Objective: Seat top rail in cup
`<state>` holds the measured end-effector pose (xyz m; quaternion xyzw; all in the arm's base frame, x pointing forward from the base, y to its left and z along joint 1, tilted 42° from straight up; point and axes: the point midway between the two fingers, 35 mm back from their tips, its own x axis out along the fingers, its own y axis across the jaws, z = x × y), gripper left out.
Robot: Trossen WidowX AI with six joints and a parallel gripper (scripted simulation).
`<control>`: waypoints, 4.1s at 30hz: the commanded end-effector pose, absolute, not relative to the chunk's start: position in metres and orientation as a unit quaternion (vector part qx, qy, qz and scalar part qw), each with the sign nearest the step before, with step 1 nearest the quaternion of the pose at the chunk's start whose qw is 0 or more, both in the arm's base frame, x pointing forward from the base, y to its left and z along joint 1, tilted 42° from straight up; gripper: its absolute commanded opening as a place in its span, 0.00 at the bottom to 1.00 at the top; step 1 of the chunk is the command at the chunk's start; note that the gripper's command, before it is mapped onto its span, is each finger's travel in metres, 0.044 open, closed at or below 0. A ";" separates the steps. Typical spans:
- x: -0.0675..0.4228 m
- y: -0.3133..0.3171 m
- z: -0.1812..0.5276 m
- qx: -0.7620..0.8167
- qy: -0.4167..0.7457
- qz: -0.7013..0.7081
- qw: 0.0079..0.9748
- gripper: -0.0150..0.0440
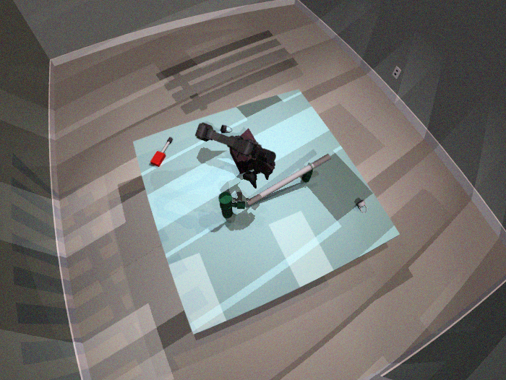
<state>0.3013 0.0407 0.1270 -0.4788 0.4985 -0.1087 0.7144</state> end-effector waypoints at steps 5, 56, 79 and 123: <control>0.311 -0.026 0.171 -0.673 0.524 -0.020 0.522 1.00; 0.327 -0.113 0.119 -0.713 0.534 0.007 0.454 1.00; 0.339 -0.140 0.105 -0.715 0.533 0.004 0.452 0.82; 0.314 -0.133 0.099 -0.763 0.495 0.121 0.397 0.25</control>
